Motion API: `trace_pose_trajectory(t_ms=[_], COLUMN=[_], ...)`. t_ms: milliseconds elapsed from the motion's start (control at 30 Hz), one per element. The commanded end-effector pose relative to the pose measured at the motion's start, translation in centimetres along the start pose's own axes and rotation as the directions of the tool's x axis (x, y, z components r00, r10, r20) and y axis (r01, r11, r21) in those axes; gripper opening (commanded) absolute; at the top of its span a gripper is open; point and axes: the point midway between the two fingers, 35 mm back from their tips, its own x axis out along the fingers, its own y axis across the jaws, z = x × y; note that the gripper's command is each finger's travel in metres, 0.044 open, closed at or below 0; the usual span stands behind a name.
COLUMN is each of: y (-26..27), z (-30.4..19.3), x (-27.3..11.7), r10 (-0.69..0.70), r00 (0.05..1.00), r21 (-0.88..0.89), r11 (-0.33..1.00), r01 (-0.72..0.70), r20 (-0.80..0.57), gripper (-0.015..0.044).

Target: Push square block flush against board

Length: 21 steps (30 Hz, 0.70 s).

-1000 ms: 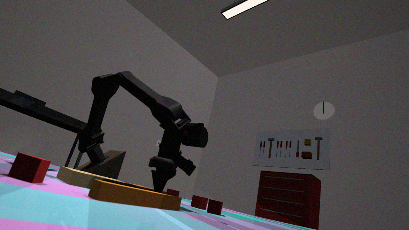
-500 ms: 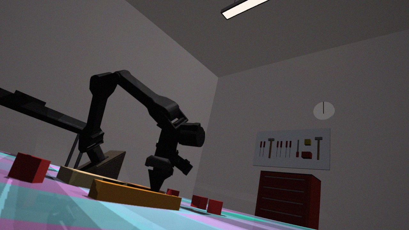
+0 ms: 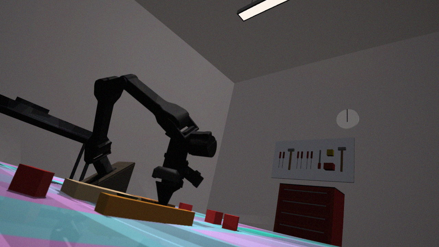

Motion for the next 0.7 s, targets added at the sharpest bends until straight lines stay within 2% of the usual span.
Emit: trace_pose_trajectory(t_ms=[0,667], y=[0.32,0.6], z=[-0.53,-1.0], x=[0.31,0.3], r10=[0.003,0.003], r00=[1.0,1.0], r21=[-0.012,-0.012], r11=[1.0,1.0], r01=[-0.003,-0.004], r20=[-0.011,-0.011], gripper=[0.0,0.0])
